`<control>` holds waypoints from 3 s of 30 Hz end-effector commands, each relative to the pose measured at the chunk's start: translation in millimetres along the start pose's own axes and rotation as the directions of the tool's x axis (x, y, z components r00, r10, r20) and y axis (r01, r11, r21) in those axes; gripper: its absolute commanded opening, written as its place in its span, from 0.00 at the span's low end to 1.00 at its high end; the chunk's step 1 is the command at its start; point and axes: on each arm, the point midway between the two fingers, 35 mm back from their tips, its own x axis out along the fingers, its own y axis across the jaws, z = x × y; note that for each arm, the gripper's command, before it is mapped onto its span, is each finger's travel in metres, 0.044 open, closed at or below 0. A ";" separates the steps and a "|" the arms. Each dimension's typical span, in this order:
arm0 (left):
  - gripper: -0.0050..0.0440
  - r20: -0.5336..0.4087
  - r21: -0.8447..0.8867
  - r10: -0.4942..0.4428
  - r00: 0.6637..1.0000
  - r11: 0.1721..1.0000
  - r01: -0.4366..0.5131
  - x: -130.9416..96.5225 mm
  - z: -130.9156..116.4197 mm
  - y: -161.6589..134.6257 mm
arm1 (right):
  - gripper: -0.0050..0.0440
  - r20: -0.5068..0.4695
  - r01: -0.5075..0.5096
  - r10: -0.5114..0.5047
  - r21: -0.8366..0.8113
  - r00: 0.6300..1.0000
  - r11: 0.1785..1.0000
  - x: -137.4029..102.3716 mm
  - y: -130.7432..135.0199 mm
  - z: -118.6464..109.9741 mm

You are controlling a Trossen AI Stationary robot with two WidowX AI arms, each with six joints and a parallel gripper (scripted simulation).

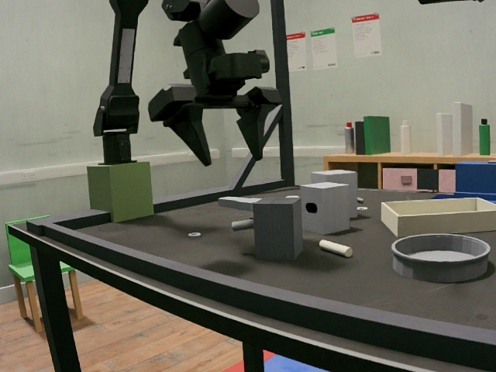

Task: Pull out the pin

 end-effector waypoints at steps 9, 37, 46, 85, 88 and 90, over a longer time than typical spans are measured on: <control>0.92 0.023 0.002 -0.003 1.000 1.000 0.003 -4.3 6.3 -0.6 | 0.82 0.029 0.004 -0.004 0.006 1.000 1.000 -5.9 -2.2 11.6; 0.92 0.023 0.002 -0.003 1.000 1.000 0.003 -4.3 6.3 -0.6 | 0.40 -0.330 -0.169 -0.001 -0.486 0.944 0.857 67.1 1.6 -1.8; 0.92 0.023 0.002 -0.003 1.000 1.000 0.003 -4.3 6.3 -0.6 | 0.31 -0.311 -0.159 -0.001 -0.489 0.950 0.858 82.7 2.1 2.6; 0.92 0.023 0.002 -0.003 1.000 1.000 0.003 -4.3 6.3 -0.6 | 0.14 -0.406 -0.095 -0.132 -0.493 0.904 0.865 82.1 3.7 1.3; 0.92 0.023 0.002 -0.003 1.000 1.000 0.003 -4.3 6.3 -0.6 | 0.14 -0.406 -0.095 -0.132 -0.493 0.904 0.865 82.1 3.6 1.3; 0.92 0.023 0.002 -0.003 1.000 1.000 0.003 -4.3 6.3 -0.6 | 0.14 -0.406 -0.094 -0.132 -0.490 0.904 0.866 82.1 2.2 1.2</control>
